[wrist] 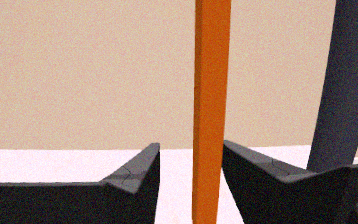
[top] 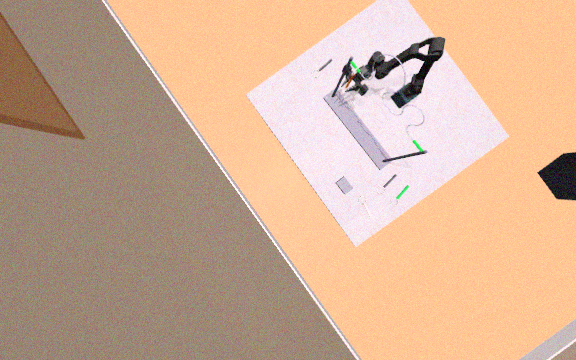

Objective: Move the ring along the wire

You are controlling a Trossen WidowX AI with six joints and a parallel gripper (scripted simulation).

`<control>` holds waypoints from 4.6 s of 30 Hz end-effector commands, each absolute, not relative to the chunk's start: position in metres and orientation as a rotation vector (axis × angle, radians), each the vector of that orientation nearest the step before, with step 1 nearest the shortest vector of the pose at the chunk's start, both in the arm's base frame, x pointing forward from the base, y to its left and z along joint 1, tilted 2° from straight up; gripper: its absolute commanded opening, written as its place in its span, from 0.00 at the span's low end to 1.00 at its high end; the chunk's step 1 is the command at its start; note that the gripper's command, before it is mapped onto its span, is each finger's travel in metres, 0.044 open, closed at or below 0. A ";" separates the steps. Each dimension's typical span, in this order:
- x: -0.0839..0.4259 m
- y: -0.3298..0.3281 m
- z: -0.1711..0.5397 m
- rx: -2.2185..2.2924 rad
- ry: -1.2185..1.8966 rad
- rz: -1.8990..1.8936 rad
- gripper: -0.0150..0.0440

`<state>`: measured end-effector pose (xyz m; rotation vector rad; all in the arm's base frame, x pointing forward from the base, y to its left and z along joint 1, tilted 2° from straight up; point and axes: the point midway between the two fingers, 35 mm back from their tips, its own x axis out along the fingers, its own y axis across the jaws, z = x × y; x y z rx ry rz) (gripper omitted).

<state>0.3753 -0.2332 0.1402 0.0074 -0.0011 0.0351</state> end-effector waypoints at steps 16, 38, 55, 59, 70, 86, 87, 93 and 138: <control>0.378 -0.235 0.140 0.013 -0.001 0.031 0.53; 0.377 -0.234 0.140 0.007 -0.002 0.035 0.24; 0.377 -0.234 0.152 0.009 -0.002 0.031 0.00; 0.377 -0.233 0.157 0.010 -0.002 0.029 0.00; 0.377 -0.233 0.157 0.010 -0.002 0.029 0.00; 0.377 -0.233 0.157 0.010 -0.002 0.029 0.00; 0.377 -0.233 0.157 0.010 -0.002 0.029 0.00; 0.377 -0.233 0.157 0.010 -0.002 0.029 0.00; 0.376 -0.179 0.158 0.121 0.004 0.029 0.00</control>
